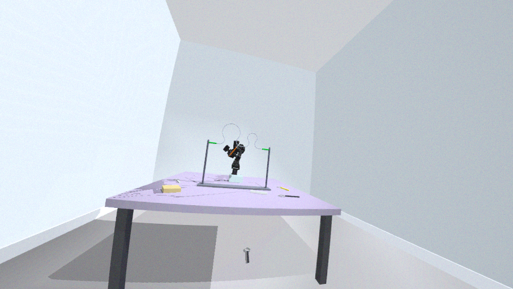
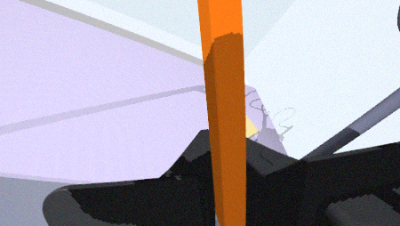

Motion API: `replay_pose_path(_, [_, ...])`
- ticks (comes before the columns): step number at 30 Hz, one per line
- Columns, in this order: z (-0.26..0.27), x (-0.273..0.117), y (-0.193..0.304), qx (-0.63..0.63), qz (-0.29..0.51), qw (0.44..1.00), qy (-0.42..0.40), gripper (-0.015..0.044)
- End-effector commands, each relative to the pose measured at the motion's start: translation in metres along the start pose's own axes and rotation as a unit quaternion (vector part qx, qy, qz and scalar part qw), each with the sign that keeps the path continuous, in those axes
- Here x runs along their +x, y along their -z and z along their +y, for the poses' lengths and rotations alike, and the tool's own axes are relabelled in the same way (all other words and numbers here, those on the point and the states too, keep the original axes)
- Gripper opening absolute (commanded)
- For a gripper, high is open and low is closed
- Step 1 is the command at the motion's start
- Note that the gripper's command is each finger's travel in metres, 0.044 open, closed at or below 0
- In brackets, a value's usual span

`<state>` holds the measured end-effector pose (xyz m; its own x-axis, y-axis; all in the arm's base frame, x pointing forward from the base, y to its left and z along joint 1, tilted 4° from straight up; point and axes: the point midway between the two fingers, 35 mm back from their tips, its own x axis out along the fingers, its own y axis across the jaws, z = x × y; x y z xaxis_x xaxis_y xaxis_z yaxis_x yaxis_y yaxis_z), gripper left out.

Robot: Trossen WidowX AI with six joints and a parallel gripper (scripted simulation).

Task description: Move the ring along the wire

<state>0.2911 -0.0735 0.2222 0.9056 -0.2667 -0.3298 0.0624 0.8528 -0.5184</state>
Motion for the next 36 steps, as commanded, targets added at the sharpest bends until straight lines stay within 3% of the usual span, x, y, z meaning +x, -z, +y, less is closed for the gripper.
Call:
replay_pose_path(1, [0.016,-0.003,0.0,0.051,0.007,0.998,-0.026,-0.015])
replay_pose_path(19, [0.065,-0.017,-0.014,0.191,0.024,0.975,-0.107,-0.015])
replay_pose_path(36, [0.089,-0.027,-0.027,0.238,0.029,0.962,-0.134,-0.015])
